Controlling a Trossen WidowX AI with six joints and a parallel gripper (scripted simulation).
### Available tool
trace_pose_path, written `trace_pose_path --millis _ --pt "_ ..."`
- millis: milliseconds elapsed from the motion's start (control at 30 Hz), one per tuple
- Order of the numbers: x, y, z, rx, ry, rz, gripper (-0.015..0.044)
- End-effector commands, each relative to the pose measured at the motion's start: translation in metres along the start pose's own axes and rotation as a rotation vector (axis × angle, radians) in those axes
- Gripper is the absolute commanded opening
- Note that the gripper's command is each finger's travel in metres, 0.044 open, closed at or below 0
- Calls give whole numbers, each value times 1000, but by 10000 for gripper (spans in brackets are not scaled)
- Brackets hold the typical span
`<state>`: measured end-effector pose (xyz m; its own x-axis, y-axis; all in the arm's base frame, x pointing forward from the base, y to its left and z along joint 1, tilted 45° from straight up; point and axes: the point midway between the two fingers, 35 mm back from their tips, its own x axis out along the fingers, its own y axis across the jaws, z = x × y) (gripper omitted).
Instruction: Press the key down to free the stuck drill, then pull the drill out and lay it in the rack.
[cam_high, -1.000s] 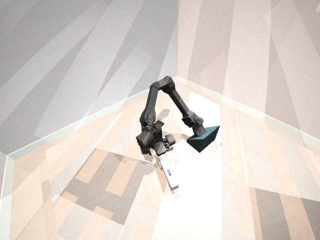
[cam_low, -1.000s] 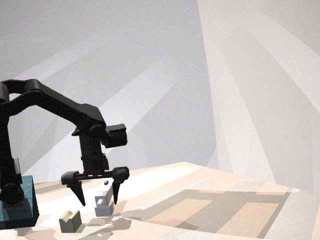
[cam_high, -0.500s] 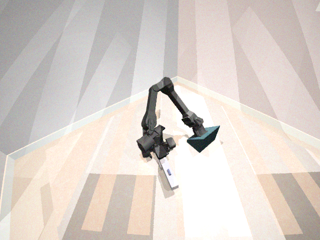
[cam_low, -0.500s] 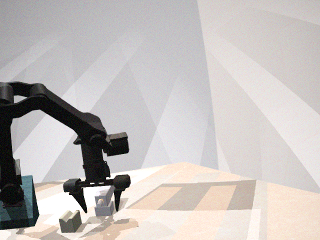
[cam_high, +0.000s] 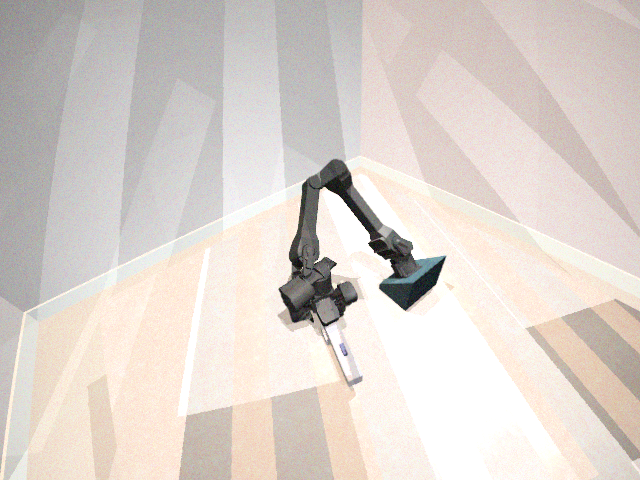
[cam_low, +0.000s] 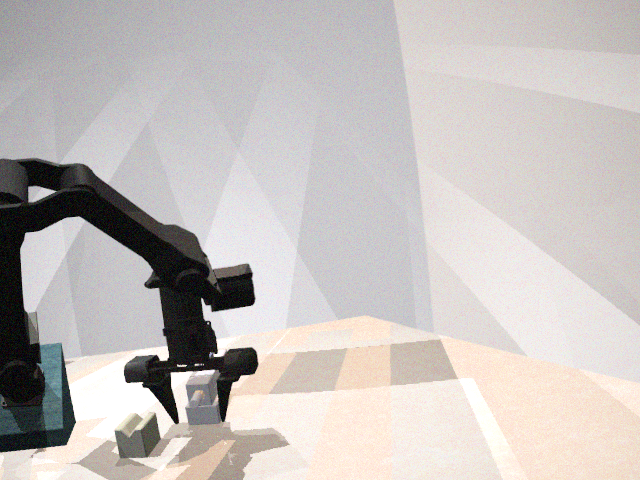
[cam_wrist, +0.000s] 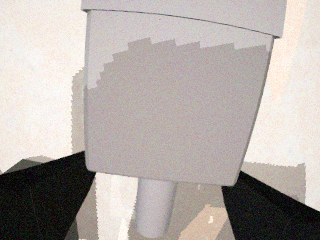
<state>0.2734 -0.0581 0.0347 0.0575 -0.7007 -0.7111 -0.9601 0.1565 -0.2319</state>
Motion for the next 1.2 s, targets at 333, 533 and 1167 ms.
trace_pose_path --millis 333,533,1167 --pt "0 0 0 1 0 -1 7" --pt "0 0 -1 -1 1 0 0" --pt "1 1 -26 -9 7 4 0"
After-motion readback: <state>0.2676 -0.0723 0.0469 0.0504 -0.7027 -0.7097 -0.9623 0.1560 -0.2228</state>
